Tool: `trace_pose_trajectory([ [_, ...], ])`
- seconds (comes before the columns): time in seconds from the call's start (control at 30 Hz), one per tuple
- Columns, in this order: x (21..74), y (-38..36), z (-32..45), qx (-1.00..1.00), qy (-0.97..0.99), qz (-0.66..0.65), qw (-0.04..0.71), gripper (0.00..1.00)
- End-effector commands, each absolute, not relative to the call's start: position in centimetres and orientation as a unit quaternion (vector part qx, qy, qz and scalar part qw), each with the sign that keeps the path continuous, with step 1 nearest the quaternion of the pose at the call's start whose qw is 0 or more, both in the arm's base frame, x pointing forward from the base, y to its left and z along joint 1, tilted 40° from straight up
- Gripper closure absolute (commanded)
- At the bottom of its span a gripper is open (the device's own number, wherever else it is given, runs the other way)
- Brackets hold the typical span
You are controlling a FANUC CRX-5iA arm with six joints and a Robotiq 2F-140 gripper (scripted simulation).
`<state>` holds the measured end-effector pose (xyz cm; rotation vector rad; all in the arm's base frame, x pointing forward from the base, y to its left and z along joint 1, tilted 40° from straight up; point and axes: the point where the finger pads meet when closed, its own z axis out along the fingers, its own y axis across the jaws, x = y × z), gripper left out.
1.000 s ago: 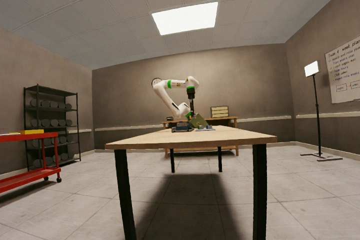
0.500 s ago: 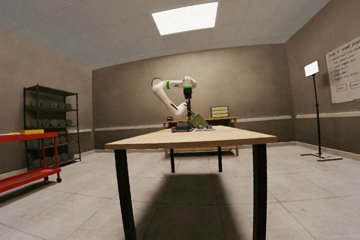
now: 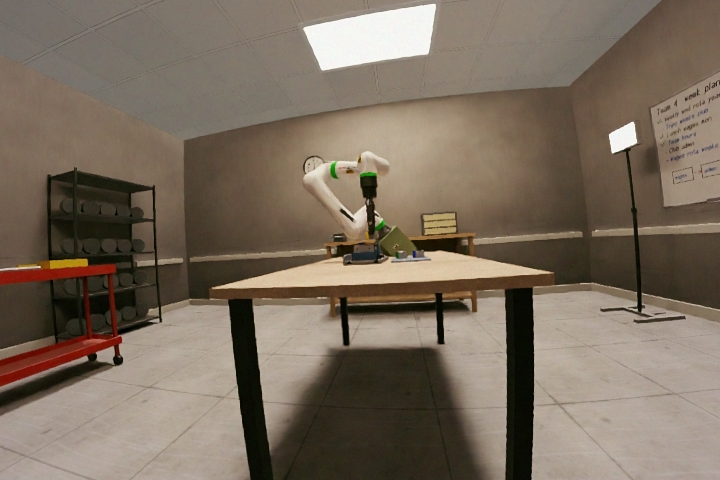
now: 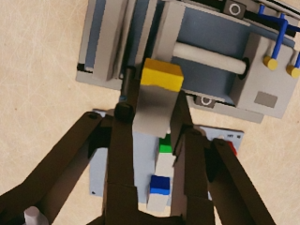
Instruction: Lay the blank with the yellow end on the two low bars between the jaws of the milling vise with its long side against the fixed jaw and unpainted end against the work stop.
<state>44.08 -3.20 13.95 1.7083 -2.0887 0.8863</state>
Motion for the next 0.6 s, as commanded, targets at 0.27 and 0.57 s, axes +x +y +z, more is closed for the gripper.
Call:
trace_pose_trajectory([
  [0.27,45.8,-6.5,16.9,0.595,-0.727,0.308,0.15,0.9],
  [0.57,46.0,-7.0,17.4,0.595,-0.727,0.309,0.15,0.9],
])
